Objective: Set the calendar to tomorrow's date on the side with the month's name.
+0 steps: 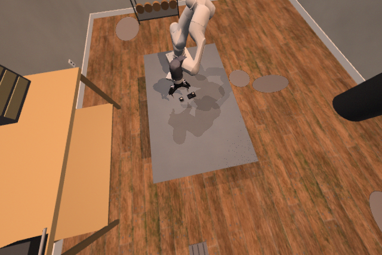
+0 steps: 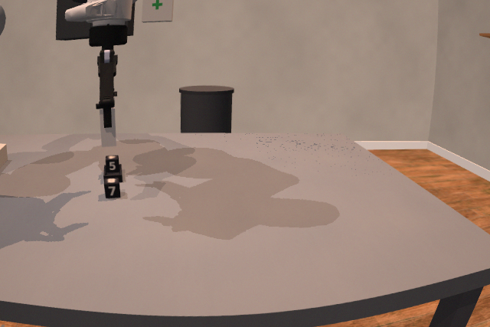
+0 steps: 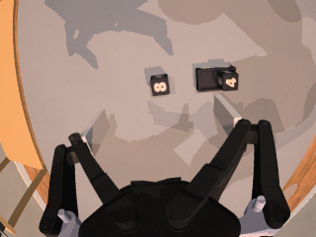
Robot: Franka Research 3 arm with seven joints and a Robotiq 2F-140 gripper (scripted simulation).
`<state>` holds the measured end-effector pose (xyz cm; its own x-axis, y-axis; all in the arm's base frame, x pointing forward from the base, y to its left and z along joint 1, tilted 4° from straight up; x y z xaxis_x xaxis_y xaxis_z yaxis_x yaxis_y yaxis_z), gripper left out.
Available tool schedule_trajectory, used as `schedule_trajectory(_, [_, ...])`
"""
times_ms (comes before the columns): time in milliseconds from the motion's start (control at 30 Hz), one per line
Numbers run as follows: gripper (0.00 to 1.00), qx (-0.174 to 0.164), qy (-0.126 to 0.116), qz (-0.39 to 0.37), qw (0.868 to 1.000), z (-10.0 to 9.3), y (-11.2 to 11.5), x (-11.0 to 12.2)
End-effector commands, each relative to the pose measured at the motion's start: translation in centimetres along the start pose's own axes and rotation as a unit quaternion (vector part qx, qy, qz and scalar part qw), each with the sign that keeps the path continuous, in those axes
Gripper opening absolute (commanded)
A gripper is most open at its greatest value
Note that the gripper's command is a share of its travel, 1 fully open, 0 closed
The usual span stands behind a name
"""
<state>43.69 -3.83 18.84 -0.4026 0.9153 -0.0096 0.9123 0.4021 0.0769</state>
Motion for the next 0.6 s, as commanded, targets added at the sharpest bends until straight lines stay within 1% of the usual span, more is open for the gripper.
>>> schedule_trajectory(0, [1.0, 0.001, 0.001, 0.002, 1.0, -0.02, -0.04, 0.08])
schedule_trajectory(233, [1.0, 0.001, 0.001, 0.01, 1.0, -0.03, -0.05, 0.08])
schedule_trajectory(300, [1.0, 0.001, 0.0, 0.055, 0.998, -0.07, -0.08, 0.07])
schedule_trajectory(333, [1.0, 0.002, 0.0, 0.096, 0.995, -0.09, -0.11, 0.07])
schedule_trajectory(567, [1.0, 0.002, 0.0, 0.163, 0.987, -0.11, -0.15, 0.08])
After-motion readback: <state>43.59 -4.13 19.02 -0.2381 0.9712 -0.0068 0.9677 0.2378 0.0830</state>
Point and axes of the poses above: the point where the finger pads meet when closed, its own z axis out along the fingers, its own x axis across the jaws, y = z × x, the point moved 8 cm from there along -z, back along the fingers, and after that the axes turned 6 degrees about -z, right-handed, at the moved point
